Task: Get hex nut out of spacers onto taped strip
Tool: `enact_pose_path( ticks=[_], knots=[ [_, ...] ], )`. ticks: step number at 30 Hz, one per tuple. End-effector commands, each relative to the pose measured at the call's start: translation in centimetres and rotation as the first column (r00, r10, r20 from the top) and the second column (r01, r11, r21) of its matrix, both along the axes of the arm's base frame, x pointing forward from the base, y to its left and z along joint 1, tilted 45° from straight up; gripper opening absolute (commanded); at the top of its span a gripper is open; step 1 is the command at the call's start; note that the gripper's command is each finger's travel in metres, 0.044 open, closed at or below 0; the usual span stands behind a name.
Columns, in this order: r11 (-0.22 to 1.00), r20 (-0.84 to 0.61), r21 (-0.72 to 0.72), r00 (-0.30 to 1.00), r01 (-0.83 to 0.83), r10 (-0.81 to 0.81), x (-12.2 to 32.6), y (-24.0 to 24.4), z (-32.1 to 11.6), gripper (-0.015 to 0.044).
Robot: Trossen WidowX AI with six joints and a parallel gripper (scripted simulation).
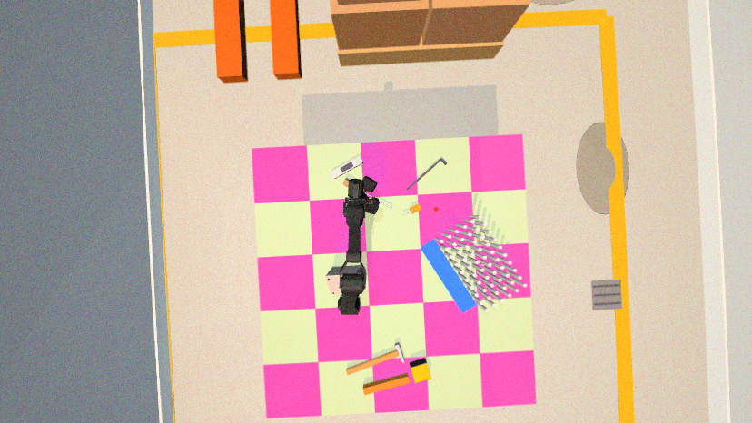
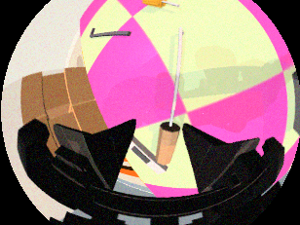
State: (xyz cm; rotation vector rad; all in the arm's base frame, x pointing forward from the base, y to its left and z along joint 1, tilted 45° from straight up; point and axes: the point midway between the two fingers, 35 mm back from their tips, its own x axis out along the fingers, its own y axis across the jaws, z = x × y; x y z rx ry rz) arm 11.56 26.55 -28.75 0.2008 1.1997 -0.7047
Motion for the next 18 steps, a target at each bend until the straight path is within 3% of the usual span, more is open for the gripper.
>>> enact_pose_path(
  ticks=[1,18],
  knots=[
    [1.0,0.0,-0.01,1.0,-0.004,0.004,-0.1,-0.8,-0.6,0.028],
    [1.0,0.001,-0.01,1.0,-0.003,0.003,-0.2,-2.7,-2.6,0.028]
  ],
)
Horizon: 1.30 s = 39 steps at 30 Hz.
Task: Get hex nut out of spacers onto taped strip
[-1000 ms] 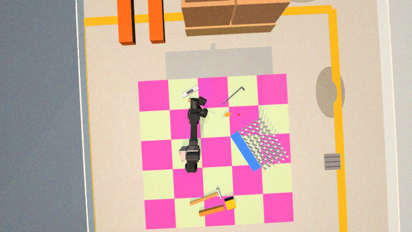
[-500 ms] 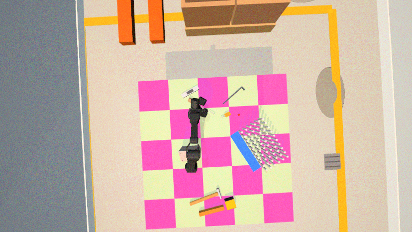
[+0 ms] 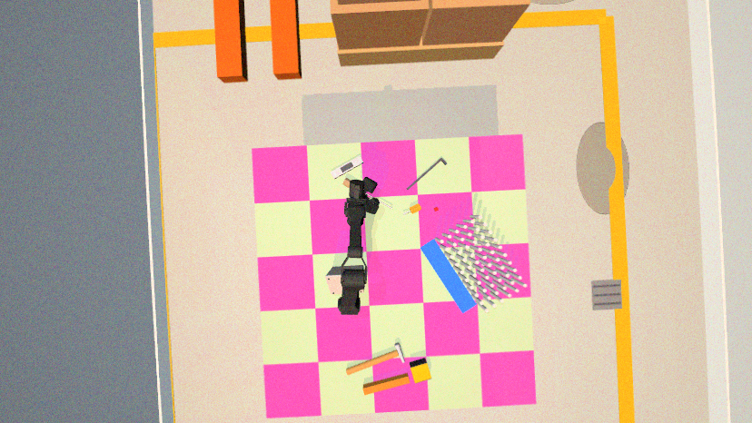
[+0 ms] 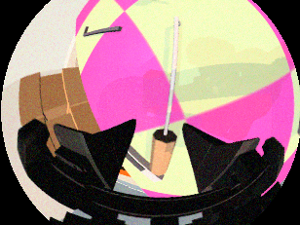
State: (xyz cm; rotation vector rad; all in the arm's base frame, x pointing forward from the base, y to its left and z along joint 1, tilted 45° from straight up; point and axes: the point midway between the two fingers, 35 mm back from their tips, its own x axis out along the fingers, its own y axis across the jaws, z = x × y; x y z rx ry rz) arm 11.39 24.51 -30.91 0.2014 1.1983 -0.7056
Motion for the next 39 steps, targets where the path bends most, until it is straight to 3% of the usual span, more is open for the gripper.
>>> enact_pose_path(
  ticks=[1,11,21,30,39],
  knots=[
    [1.0,0.0,-0.01,1.0,-0.004,0.004,-0.1,-0.8,-0.5,0.028],
    [1.0,0.001,-0.01,1.0,-0.004,0.004,-0.1,-1.8,-1.4,0.028],
    [1.0,0.001,-0.01,1.0,-0.004,0.004,-0.1,-1.8,-1.4,0.0018],
    [1.0,0.001,-0.01,1.0,-0.004,0.004,-0.1,-1.5,-1.1,0.0],
    [1.0,-0.001,-0.007,1.0,-0.003,0.003,0.3,2.4,3.0,0.0]
  ],
)
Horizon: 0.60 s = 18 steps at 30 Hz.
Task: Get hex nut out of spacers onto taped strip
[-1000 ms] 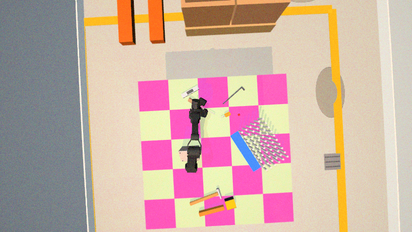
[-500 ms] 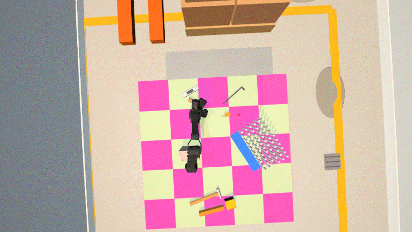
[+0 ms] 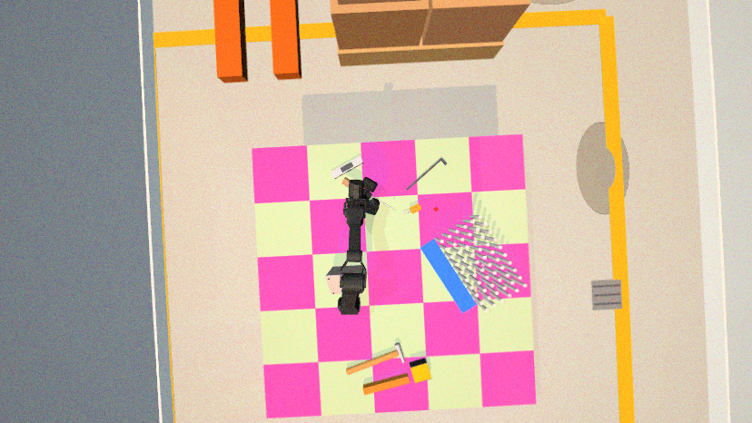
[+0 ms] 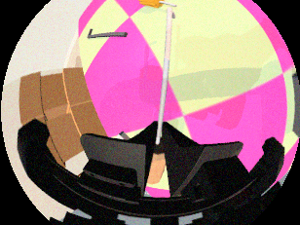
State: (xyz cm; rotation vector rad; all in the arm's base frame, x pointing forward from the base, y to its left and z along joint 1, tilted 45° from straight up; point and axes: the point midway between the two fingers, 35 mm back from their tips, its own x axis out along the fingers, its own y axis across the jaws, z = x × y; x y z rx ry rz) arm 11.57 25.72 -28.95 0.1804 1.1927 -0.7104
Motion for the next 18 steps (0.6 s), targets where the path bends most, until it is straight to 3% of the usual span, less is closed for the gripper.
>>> enact_pose_path(
  ticks=[1,18],
  knots=[
    [1.0,0.0,0.012,1.0,0.005,-0.005,0.1,1.2,1.0,0.0],
    [0.96,-0.265,0.069,0.923,-0.272,0.28,1.2,-1.7,3.1,0.0]
  ],
)
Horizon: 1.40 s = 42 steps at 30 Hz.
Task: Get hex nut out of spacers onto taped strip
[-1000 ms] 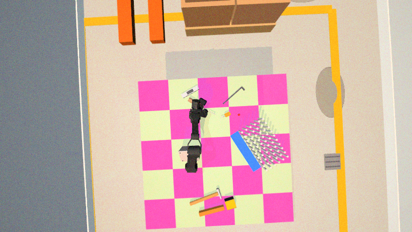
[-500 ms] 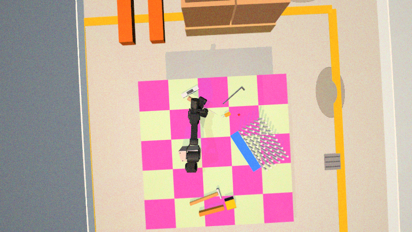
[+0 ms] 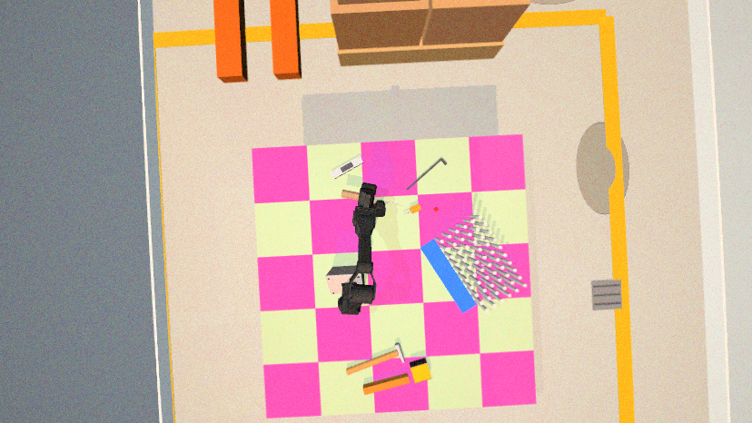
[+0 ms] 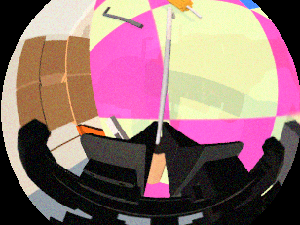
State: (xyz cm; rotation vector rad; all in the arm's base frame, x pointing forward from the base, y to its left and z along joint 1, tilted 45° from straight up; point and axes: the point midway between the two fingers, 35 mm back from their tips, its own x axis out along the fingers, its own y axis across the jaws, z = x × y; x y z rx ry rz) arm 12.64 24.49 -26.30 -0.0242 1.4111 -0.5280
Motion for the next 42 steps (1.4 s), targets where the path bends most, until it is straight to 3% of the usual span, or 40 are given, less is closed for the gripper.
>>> enact_pose_path(
  ticks=[1,6,42],
  knots=[
    [0.997,-0.067,0.021,0.995,-0.072,0.074,0.2,-0.6,0.6,0.0],
    [0.989,-0.124,0.046,0.981,-0.143,0.147,0.3,-1.3,1.1,0.0],
    [0.989,-0.121,0.044,0.982,-0.139,0.143,0.1,-4.8,-2.6,0.0]
  ],
)
